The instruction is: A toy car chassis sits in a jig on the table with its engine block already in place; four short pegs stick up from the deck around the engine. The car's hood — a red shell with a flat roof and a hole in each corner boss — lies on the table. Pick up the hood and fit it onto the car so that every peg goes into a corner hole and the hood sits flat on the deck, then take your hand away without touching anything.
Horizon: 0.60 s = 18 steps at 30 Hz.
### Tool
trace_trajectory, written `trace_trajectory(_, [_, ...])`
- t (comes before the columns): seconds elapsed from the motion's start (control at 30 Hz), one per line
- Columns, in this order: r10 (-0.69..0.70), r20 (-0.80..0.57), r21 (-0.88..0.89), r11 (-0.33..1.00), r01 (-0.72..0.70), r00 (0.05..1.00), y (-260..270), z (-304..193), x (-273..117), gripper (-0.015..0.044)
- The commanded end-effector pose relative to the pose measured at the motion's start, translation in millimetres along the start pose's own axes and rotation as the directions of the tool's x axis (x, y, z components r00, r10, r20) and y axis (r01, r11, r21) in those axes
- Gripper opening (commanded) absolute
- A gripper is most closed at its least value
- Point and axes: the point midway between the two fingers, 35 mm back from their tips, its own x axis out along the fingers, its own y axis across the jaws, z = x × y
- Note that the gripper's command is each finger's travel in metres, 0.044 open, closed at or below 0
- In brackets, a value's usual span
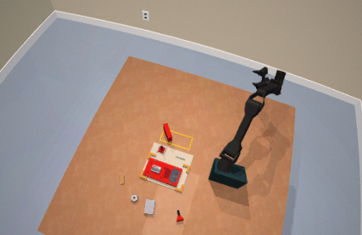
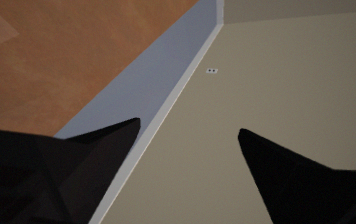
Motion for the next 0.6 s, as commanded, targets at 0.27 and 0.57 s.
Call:
trace_trajectory(0.27, [0.006, 0.003, 0.1, 0.995, -0.006, 1.0, 15, 12, 44, 0.0204])
trace_trajectory(0.57, [0.008, 0.06, 0.235, 0.972, -0.022, 0.998, 17, 51, 113, 0.0])
